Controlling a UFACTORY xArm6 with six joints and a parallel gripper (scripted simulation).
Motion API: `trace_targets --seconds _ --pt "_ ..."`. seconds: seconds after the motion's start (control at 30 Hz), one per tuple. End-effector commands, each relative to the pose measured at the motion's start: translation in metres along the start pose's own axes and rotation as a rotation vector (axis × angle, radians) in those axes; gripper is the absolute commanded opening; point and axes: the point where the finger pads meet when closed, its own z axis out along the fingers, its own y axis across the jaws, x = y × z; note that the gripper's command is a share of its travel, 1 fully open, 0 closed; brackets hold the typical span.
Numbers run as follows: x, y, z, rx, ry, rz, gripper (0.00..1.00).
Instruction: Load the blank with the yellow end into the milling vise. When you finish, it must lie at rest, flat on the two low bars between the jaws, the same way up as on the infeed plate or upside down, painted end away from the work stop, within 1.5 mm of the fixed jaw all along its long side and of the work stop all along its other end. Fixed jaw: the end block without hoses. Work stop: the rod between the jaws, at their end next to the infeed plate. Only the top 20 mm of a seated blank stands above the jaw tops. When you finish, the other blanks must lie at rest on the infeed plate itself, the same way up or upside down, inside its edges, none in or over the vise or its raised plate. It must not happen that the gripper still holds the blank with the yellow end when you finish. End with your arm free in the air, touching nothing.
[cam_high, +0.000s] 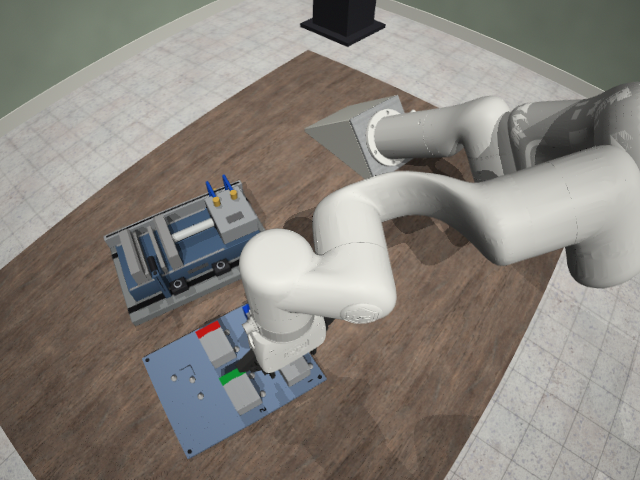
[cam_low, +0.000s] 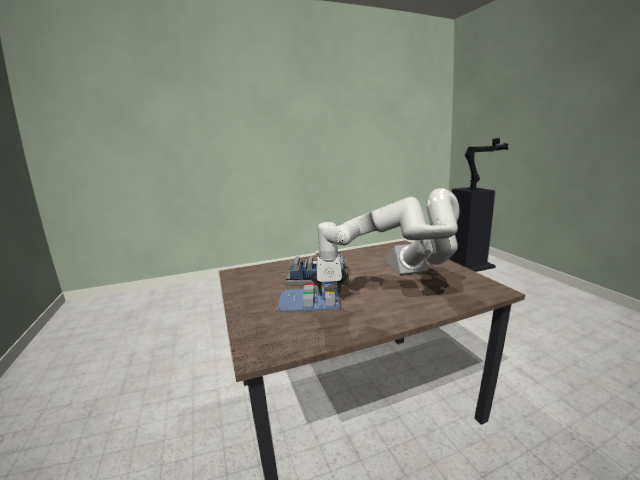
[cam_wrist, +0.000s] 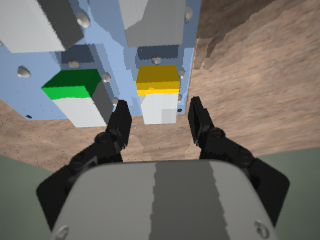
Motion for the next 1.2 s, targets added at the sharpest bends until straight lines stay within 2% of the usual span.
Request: trace_targets --seconds 0.0,1.17 --pt "0.000 -0.001 0.001 0.003 0.000 -0.001 0.76" --pt "0.000 -0.001 0.013 0.003 0.000 -0.001 0.76"
